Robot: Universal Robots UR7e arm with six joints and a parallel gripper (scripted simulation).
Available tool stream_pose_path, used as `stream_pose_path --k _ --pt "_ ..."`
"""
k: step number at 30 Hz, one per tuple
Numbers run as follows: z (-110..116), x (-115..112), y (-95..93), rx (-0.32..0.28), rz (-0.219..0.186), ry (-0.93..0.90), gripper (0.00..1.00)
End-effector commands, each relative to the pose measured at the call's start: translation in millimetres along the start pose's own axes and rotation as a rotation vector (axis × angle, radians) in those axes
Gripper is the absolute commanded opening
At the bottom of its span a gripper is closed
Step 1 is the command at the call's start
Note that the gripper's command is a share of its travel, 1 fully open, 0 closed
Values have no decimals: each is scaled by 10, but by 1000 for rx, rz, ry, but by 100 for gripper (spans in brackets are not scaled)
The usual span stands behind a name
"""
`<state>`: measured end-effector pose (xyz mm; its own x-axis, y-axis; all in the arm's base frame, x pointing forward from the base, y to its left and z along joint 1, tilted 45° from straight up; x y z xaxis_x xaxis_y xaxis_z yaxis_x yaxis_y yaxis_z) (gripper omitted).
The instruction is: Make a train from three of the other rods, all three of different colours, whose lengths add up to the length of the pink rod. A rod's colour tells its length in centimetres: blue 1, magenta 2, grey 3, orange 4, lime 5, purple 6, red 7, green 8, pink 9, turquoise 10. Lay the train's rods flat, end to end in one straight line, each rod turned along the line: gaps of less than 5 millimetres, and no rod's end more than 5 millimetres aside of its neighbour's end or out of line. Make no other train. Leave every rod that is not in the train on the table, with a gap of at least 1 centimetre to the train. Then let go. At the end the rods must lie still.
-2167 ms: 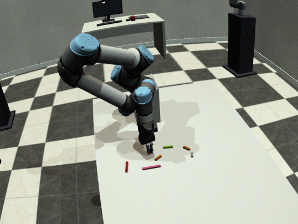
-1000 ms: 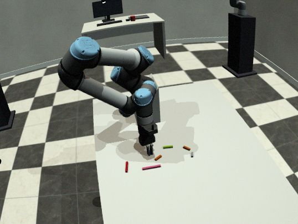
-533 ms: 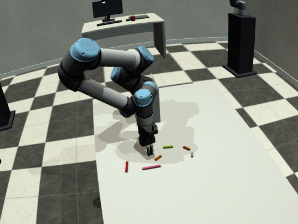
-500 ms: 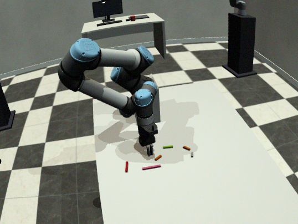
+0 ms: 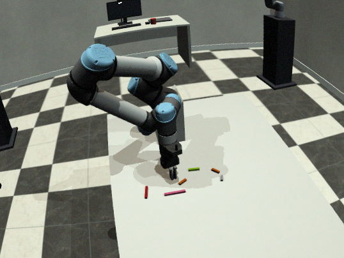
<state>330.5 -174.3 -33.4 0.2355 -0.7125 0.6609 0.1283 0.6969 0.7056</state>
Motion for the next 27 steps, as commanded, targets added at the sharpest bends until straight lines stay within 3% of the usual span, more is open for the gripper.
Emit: stream_pose_path --k 1,10,14,18,19,27 --pt "-1 1 3 1 0 0 24" --pt "-1 1 3 1 0 0 24" --pt "-1 1 3 1 0 0 36" --pt "-1 1 3 1 0 0 36" --pt "-1 1 3 1 0 0 42" --pt "-1 1 3 1 0 0 54"
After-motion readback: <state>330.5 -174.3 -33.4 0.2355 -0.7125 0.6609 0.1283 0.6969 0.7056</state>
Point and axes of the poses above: the point where the finger pads meet when closed, its own y axis back along the fingers, its own x axis across the jaws, z = x × y, the point moved 5 cm from there along y, back along the fingers, and after that the axes turned 8 degrees about y, right-handed, at the moved point
